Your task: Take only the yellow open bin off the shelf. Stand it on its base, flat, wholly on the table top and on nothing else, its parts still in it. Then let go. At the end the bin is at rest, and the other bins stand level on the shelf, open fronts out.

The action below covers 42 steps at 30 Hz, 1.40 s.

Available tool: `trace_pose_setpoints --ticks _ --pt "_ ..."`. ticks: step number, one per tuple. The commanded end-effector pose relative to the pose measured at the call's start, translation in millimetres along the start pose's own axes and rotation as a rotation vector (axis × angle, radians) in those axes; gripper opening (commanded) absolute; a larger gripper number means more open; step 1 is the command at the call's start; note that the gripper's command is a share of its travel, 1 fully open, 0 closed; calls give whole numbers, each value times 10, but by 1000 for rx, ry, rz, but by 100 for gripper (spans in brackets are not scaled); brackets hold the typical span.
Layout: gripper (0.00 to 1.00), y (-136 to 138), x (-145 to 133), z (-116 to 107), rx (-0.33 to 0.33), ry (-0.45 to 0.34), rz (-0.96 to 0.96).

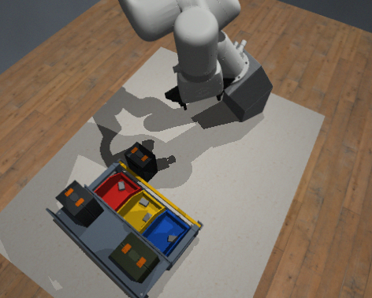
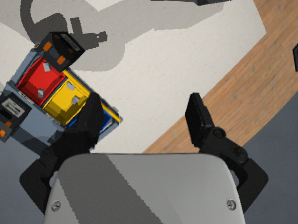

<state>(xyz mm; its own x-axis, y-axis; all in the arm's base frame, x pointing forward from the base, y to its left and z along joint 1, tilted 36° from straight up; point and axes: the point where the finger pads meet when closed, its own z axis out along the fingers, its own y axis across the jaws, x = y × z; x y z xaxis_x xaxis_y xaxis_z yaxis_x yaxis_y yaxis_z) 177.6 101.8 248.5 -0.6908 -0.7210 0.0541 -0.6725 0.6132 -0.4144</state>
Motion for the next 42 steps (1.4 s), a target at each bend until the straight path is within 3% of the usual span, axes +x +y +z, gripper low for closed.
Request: trace_pose_setpoints --ticks 1,3,8,20,25,37,38,42 --pt "100 -3 0 -8 0 -2 2" --pt "100 -3 0 -8 0 -2 2" --pt "100 -289 465 38 20 -97 242" --pt "100 -289 465 38 20 -97 242" --pt "100 -422 682 57 40 -191 482" --pt "100 -422 682 57 40 -191 482" --pt "100 -315 508 44 24 -115 290" --pt "100 -423 682 56 40 -191 482"
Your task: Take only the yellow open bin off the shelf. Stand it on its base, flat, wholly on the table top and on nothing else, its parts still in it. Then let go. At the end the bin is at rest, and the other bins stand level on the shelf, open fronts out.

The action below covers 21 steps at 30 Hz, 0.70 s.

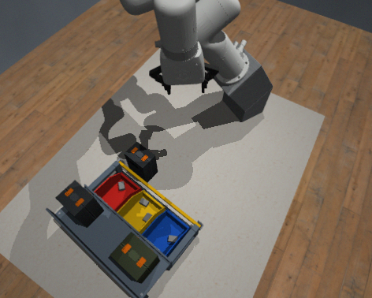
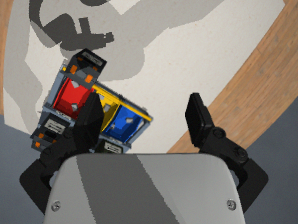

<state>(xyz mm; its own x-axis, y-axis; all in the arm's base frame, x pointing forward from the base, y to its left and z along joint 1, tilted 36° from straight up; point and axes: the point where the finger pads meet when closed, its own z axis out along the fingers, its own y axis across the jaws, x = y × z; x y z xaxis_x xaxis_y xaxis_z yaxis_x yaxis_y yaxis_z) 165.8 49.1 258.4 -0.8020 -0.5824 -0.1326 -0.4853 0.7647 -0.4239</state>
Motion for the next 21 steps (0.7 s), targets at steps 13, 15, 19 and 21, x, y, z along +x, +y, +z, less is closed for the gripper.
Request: trace_pose_setpoints --ticks 13,15,19,21 --pt "100 -39 32 -8 3 -21 49" --pt "100 -112 104 -8 11 -59 146" --pt "100 -185 175 -8 19 -97 242" --pt "100 -185 175 -8 19 -97 242"
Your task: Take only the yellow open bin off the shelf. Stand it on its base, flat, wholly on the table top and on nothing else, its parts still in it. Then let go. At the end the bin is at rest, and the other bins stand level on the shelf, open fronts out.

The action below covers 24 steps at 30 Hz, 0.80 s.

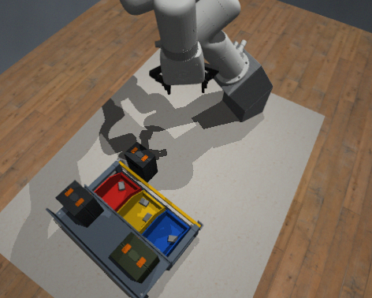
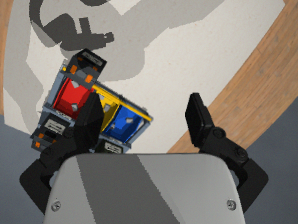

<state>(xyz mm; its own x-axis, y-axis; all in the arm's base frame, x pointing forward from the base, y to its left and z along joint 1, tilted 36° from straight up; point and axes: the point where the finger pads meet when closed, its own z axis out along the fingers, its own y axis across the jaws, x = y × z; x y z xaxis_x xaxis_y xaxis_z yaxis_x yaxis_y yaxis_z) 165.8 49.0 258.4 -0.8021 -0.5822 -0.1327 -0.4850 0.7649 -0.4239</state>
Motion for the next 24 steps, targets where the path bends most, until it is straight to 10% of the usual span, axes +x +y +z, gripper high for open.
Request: trace_pose_setpoints --ticks 1,9,24 --pt "100 -185 175 -8 19 -97 242" --pt "100 -39 32 -8 3 -21 49" --pt "100 -185 175 -9 19 -97 242"
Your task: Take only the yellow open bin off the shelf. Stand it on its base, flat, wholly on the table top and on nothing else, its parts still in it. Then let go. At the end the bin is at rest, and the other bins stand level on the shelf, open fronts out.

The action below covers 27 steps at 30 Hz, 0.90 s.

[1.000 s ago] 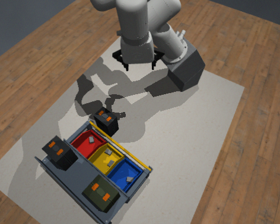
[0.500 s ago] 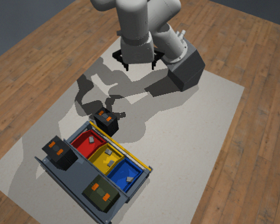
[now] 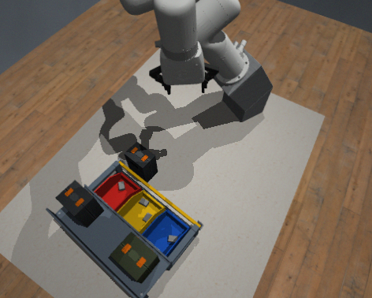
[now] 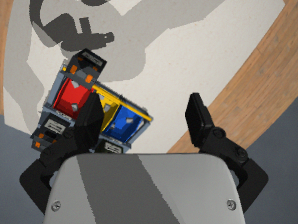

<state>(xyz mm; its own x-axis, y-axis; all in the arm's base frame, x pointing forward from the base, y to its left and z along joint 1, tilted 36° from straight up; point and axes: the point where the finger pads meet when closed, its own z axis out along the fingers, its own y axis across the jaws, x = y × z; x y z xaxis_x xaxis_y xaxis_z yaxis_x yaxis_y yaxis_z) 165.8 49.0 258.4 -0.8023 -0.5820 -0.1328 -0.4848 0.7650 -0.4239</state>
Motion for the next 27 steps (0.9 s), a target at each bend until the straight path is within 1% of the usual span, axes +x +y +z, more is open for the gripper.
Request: trace_pose_setpoints --ticks 1,2,6,18,19,23,27 --pt "100 -185 175 -9 19 -97 242" --pt "100 -14 8 -8 -5 17 -47" --pt "100 -62 54 -10 -21 93 -240" --pt "100 -62 54 -10 -21 93 -240" --pt "100 -54 46 -10 -12 95 -253" --pt "100 -57 47 -10 -30 171 -446" --pt "100 -57 47 -10 -30 171 -446"
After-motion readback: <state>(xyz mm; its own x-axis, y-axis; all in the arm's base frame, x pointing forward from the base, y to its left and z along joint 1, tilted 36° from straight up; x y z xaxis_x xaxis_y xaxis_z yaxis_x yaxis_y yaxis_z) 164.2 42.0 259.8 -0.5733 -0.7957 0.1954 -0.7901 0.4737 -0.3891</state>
